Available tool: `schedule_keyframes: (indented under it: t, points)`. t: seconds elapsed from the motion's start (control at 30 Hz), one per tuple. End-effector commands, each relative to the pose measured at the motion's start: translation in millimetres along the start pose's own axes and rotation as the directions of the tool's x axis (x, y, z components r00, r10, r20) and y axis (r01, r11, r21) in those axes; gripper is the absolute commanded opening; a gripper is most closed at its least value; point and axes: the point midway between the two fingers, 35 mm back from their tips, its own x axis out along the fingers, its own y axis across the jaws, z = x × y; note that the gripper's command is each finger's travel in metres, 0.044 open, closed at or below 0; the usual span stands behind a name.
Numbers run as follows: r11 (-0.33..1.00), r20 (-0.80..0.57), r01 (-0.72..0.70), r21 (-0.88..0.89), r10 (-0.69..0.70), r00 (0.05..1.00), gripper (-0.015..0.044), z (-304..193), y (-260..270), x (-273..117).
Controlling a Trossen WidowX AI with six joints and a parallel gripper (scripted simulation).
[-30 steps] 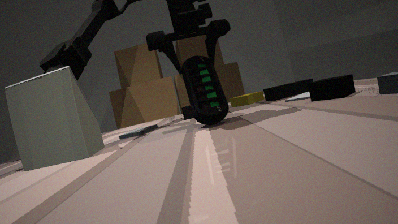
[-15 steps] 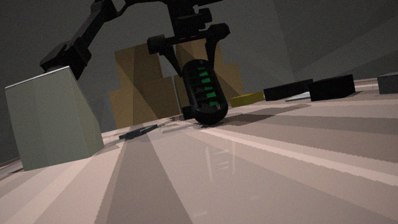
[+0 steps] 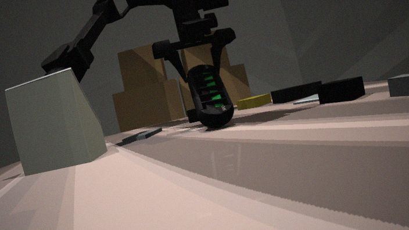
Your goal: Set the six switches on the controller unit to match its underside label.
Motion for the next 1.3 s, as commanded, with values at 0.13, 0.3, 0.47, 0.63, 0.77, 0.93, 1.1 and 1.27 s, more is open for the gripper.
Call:
schedule_keyframes:
  t: [0.13,0.3,0.47,0.63,0.77,0.93,1.1,1.27]
  points:
    - [1.0,0.006,0.013,0.009,-0.013,1.0,0.0338,-2.1,-3.7,7.0]
    - [1.0,0.006,0.013,0.009,-0.013,1.0,0.0338,-5.1,-3.7,9.4]
    - [1.0,0.005,0.013,0.009,-0.013,1.0,0.0338,-8.0,-3.7,12.0]
    - [1.0,0.005,0.013,0.009,-0.013,1.0,0.0338,-10.8,-3.7,14.7]
    - [1.0,0.005,0.013,0.008,-0.013,1.0,0.0338,-13.0,-3.7,16.9]
    - [1.0,0.005,0.013,0.008,-0.013,1.0,0.0338,-15.6,-3.8,19.7]
    - [1.0,0.004,0.013,0.008,-0.013,1.0,0.0338,-18.2,-3.8,22.6]
    - [1.0,0.004,0.013,0.008,-0.013,1.0,0.0338,-20.7,-3.8,25.6]
